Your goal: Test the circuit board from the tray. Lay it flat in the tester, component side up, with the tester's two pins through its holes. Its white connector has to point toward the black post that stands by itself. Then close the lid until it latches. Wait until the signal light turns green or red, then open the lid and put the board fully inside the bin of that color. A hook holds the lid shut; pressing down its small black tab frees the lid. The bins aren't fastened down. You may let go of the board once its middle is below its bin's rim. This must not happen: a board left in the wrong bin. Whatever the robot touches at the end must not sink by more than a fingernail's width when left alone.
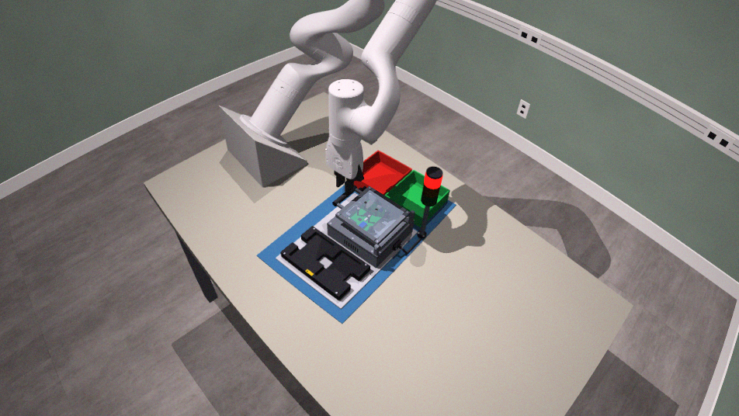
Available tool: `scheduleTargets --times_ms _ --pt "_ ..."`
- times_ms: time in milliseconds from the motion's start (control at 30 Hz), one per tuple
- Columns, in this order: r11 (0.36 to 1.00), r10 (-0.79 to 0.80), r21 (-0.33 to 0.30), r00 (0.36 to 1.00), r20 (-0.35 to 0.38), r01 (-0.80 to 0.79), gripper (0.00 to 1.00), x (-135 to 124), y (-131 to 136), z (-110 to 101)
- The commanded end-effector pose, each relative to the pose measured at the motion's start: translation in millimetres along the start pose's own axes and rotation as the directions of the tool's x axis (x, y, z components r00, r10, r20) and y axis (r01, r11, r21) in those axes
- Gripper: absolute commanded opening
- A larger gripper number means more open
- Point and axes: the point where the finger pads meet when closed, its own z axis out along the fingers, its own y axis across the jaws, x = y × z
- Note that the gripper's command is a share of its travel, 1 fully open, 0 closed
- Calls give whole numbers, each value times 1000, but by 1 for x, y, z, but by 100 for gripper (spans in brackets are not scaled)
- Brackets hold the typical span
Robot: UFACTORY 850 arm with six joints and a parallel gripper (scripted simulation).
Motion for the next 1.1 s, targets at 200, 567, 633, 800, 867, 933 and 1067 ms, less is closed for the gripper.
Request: scheduleTargets --times_ms 200,567,633,800,867,933,1067 --pt "1000 -1 -2 1000 1 1 28 0 1 5" --pt "1000 -1 -2 1000 1 1 28 0 1 6" --pt "1000 -1 -2 1000 1 1 28 0 1 7" --pt "1000 -1 -2 1000 1 1 28 0 1 12" --pt "1000 -1 -2 1000 1 1 28 0 1 13" --pt "1000 -1 -2 1000 1 1 28 -1 1 15" --pt "1000 -1 -2 1000 1 1 28 -1 1 19"
